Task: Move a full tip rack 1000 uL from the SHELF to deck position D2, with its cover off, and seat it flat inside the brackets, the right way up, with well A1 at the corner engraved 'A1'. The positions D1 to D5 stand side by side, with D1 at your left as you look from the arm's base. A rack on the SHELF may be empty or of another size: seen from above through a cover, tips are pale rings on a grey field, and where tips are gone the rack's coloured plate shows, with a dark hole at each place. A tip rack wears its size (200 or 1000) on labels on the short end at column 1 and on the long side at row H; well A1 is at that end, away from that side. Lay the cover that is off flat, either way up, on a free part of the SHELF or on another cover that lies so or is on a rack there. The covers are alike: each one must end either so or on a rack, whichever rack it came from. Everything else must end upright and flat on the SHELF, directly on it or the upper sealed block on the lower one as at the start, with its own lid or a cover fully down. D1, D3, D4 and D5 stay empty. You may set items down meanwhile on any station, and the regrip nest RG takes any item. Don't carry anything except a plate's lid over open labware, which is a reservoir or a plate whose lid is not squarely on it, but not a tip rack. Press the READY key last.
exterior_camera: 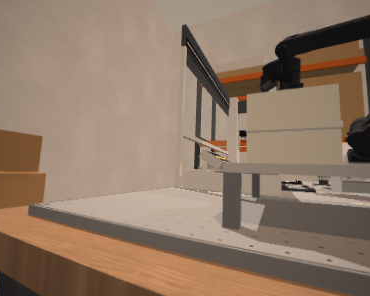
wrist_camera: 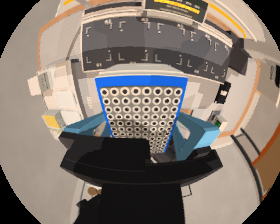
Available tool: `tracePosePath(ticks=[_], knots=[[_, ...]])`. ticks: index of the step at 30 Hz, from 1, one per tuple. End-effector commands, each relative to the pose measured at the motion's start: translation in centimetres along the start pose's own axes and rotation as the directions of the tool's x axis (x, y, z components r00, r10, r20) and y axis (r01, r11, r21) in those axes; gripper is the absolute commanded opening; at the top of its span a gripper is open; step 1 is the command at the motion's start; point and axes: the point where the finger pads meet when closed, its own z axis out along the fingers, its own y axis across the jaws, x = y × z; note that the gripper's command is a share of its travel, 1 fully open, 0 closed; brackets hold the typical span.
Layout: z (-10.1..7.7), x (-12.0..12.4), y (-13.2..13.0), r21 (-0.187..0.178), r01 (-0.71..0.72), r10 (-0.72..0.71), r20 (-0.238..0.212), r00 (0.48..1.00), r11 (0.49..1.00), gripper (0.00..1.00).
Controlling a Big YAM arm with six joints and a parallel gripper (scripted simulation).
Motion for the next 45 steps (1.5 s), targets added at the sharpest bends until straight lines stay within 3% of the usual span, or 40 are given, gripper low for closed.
tracePosePath(ticks=[1,10,35,37,39,41,45], knots=[[-1.2,-1.6,3.8,0.005,0.020,-0.020,0.017,1.000,1.000,0.00],[-0.7,-4.4,3.5,-0.015,-0.028,0.028,-0.033,0.999,0.999,0.00],[0.1,-16.1,2.9,-0.015,-0.018,0.018,-0.022,1.000,1.000,0.00],[0.1,-16.1,2.9,-0.015,-0.018,0.018,-0.022,1.000,1.000,0.00],[0.1,-14.3,2.4,-0.019,-0.055,0.054,-0.038,0.998,0.998,0.00],[-0.8,-15.2,3.1,-0.013,-0.031,0.031,-0.014,0.999,0.999,0.00],[-0.1,-15.2,2.3,-0.016,-0.034,0.034,-0.026,0.999,0.999,0.00]])
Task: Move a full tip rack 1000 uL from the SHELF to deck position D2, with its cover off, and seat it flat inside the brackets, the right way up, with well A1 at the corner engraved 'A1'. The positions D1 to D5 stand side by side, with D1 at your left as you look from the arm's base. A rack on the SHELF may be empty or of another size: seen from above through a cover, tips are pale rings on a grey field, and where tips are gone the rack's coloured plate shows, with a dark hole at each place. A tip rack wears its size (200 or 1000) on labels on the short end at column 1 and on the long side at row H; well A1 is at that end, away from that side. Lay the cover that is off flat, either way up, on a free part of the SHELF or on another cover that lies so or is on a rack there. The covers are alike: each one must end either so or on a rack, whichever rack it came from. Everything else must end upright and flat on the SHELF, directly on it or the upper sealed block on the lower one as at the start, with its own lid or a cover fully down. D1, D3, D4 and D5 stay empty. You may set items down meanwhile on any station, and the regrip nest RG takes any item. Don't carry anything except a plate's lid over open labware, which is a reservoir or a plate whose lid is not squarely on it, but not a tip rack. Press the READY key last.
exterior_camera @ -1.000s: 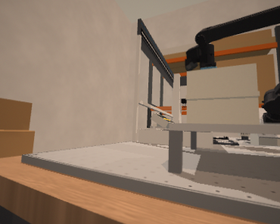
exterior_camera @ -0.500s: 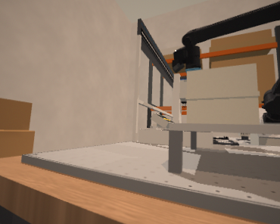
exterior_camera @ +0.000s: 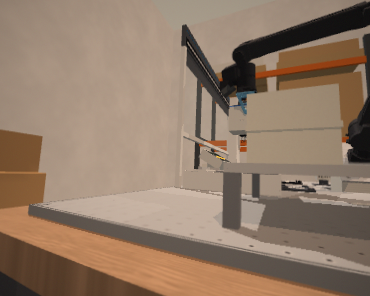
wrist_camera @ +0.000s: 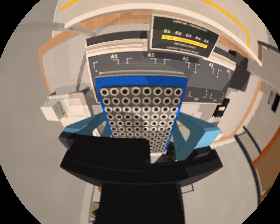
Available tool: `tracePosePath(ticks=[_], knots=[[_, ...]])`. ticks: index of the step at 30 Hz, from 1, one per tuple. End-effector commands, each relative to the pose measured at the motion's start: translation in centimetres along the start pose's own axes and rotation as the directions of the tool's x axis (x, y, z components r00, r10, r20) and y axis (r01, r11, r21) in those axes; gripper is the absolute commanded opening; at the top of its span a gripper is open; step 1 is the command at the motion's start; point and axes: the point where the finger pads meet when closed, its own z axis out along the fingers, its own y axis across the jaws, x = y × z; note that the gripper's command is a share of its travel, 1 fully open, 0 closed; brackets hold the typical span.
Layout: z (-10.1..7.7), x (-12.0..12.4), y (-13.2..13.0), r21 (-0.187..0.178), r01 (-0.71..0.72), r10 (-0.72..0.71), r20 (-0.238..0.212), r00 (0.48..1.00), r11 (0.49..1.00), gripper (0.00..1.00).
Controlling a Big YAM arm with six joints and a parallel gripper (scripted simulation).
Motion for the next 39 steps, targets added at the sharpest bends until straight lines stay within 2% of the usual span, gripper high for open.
tracePosePath(ticks=[1,36,37,39], knots=[[-1.14,-0.68,0.48,0.006,0.015,-0.015,0.029,0.999,1.000,0.00],[-1.14,-0.82,0.44,0.006,0.015,-0.015,0.029,0.999,1.000,0.00],[-1.39,-1.51,0.64,0.006,0.013,-0.013,0.032,0.999,1.000,0.00],[-1.15,-0.83,0.44,0.006,0.015,-0.015,0.029,0.999,1.000,0.00]])
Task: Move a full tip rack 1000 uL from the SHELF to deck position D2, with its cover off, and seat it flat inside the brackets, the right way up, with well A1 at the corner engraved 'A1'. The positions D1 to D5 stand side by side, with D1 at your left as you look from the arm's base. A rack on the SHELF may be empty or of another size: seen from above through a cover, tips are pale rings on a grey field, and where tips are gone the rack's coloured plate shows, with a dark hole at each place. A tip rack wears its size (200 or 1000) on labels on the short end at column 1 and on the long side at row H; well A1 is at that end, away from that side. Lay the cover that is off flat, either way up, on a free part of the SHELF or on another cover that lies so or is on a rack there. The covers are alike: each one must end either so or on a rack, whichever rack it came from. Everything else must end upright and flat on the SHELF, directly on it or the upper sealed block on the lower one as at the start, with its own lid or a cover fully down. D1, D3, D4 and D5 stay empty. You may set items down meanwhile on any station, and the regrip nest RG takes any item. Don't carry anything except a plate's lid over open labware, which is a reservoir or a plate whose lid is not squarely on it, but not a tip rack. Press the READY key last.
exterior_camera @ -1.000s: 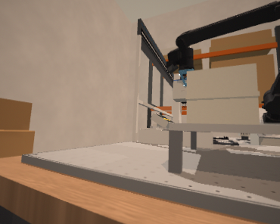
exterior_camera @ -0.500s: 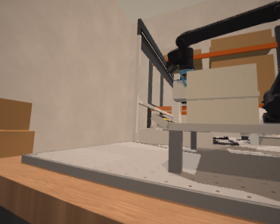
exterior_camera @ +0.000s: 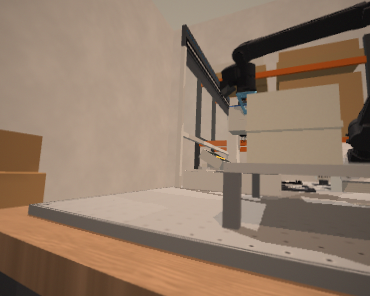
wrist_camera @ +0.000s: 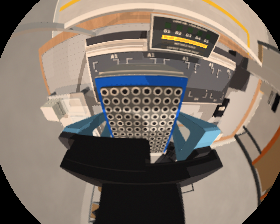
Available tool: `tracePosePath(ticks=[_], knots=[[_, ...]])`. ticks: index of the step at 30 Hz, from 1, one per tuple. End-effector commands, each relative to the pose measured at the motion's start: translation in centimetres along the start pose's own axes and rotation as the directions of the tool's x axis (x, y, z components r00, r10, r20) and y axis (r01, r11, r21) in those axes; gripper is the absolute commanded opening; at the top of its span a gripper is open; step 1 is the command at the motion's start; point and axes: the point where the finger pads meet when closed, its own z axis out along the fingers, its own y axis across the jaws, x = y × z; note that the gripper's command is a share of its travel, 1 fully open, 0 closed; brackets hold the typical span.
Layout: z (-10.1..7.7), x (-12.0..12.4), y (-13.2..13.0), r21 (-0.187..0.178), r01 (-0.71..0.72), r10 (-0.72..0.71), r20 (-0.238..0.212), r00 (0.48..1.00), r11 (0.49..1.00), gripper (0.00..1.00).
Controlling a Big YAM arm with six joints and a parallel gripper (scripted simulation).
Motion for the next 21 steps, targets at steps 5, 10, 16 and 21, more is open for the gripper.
tracePosePath(ticks=[5,10,16,21], knots=[[-1.2,-0.8,0.5,0.006,0.016,-0.016,0.030,0.999,1.000,0.00],[-1.2,-0.8,0.5,0.006,0.016,-0.016,0.030,0.999,1.000,0.00],[0.8,-0.4,0.5,0.001,0.010,-0.010,0.011,1.000,1.000,0.00],[1.0,-0.3,0.8,0.002,0.017,-0.017,0.018,1.000,1.000,0.00]])
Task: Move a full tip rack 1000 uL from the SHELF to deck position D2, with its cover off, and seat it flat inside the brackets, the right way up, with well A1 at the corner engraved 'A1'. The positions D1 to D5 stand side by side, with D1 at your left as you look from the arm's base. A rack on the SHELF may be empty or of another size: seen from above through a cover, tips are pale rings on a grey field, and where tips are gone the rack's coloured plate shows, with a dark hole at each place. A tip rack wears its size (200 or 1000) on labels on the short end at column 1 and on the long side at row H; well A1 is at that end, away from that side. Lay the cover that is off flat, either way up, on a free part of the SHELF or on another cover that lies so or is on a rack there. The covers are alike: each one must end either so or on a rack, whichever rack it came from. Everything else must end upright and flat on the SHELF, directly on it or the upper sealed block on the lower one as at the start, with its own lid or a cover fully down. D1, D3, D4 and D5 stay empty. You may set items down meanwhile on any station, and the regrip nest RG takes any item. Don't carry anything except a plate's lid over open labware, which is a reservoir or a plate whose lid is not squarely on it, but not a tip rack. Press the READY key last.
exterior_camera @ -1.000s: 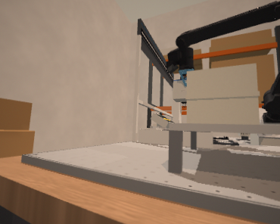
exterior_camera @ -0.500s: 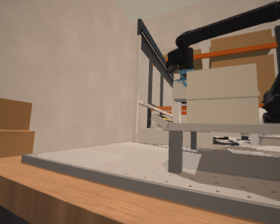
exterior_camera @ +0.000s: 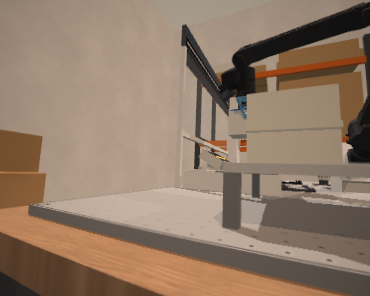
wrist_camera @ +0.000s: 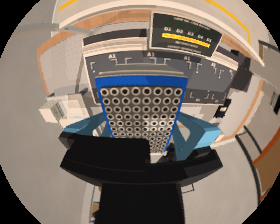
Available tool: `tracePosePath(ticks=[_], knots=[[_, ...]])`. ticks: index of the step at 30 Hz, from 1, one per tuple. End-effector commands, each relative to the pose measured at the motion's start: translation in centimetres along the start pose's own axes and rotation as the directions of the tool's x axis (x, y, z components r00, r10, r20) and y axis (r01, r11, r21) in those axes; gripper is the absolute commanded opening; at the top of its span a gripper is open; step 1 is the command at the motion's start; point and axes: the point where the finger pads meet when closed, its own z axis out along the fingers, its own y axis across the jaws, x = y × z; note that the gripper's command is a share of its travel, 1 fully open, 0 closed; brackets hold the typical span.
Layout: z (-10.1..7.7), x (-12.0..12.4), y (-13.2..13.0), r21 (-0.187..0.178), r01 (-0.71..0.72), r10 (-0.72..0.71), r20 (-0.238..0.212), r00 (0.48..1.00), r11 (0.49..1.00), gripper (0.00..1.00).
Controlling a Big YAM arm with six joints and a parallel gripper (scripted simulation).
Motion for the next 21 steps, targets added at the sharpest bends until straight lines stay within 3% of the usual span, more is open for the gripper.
tracePosePath(ticks=[1,6,15,17,18,21], knots=[[-1.1,-1.0,1.7,0.010,0.041,-0.042,0.048,0.998,0.999,0.00],[1.0,-0.5,0.7,0.001,0.011,-0.011,0.017,1.000,1.000,0.00],[2.2,-0.4,1.0,0.002,0.018,-0.018,0.024,1.000,1.000,0.00],[2.2,-0.4,1.0,0.002,0.018,-0.018,0.024,1.000,1.000,0.00],[1.4,-1.2,1.8,0.007,0.041,-0.041,0.048,0.998,0.999,0.00],[2.8,-0.4,1.0,0.003,0.019,-0.019,0.025,1.000,1.000,0.00]])
